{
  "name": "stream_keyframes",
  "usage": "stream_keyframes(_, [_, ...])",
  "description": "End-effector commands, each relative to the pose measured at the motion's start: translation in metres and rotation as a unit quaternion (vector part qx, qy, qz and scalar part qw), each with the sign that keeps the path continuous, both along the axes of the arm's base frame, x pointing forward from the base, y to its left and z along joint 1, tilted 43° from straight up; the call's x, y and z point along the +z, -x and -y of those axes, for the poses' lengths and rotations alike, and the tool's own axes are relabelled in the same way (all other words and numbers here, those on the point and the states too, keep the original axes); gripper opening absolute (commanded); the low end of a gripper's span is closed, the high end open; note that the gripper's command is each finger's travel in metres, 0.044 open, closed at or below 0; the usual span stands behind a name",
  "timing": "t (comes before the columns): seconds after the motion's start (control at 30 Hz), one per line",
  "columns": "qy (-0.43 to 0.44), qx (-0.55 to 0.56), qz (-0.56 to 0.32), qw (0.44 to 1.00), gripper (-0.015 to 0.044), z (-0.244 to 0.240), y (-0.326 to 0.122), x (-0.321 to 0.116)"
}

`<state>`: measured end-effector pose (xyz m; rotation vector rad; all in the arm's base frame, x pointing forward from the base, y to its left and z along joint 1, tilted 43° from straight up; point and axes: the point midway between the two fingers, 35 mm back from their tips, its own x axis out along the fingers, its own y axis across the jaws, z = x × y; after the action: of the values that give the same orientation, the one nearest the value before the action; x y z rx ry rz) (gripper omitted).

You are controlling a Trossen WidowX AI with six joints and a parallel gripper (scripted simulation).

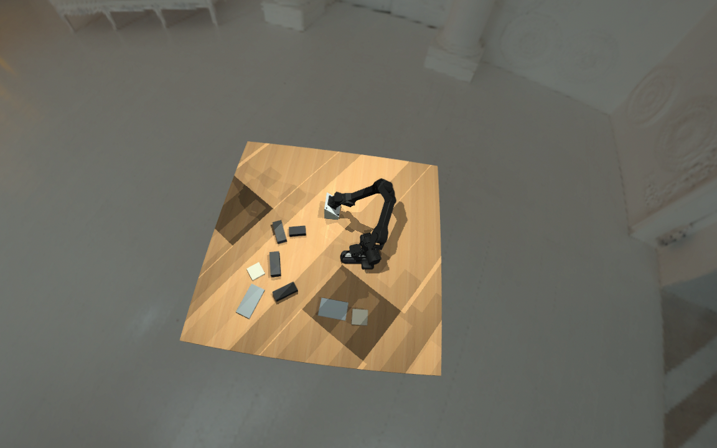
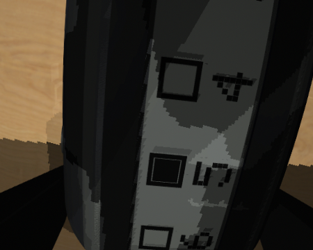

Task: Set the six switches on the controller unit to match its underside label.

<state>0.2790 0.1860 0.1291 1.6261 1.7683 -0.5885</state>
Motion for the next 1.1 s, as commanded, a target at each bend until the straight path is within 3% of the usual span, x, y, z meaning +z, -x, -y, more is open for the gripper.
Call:
stream_keyframes(0.0, [0.005,-0.003,-0.002,1.0,0.0338,0.002,0.0,-0.002])
stream_keyframes(0.1, [0.002,-0.001,0.0,1.0,0.0338,0.001,0.0,0.0])
stream_keyframes(0.23, [0.0,0.0,0.0,1.0,0.044,0.0,0.0,0.0])
stream_keyframes(0.53, [0.001,0.0,0.0,1.0,0.044,0.002,-0.001,-0.001])
stream_keyframes(0.73, [0.001,0.0,-0.001,1.0,0.044,0.069,-0.008,-0.012])
stream_keyframes(1.07, [0.001,0.0,-0.001,1.0,0.044,0.071,-0.008,-0.012])
